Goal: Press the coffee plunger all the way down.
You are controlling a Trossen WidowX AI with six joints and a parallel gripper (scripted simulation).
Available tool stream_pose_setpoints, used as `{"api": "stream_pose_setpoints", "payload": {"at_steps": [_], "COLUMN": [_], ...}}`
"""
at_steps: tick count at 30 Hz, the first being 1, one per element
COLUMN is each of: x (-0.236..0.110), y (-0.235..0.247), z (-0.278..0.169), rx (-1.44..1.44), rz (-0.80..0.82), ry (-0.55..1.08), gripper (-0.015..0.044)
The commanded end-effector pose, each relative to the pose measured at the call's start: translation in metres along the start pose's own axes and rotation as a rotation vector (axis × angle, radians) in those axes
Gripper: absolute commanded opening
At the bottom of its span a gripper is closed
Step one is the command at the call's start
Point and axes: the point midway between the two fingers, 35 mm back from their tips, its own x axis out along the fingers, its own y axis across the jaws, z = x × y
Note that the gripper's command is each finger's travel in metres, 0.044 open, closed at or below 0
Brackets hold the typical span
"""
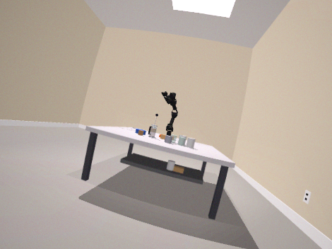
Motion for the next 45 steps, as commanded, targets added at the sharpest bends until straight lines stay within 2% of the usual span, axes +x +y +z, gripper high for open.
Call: {"api": "stream_pose_setpoints", "payload": {"at_steps": [1, 8, 10, 20, 45], "x": [0.024, 0.015, 0.012, 0.006, 0.030], "y": [0.061, 0.111, 0.116, 0.153, 0.170], "z": [-0.045, -0.095, -0.100, -0.144, -0.154], "rx": [0.263, 0.562, 0.595, 0.594, 0.594], "rz": [0.253, 0.430, 0.443, 0.446, 0.448], "ry": [0.211, 0.525, 0.563, 0.562, 0.558], "gripper": [0.0440, 0.0440, 0.0440, 0.0440, 0.0440]}}
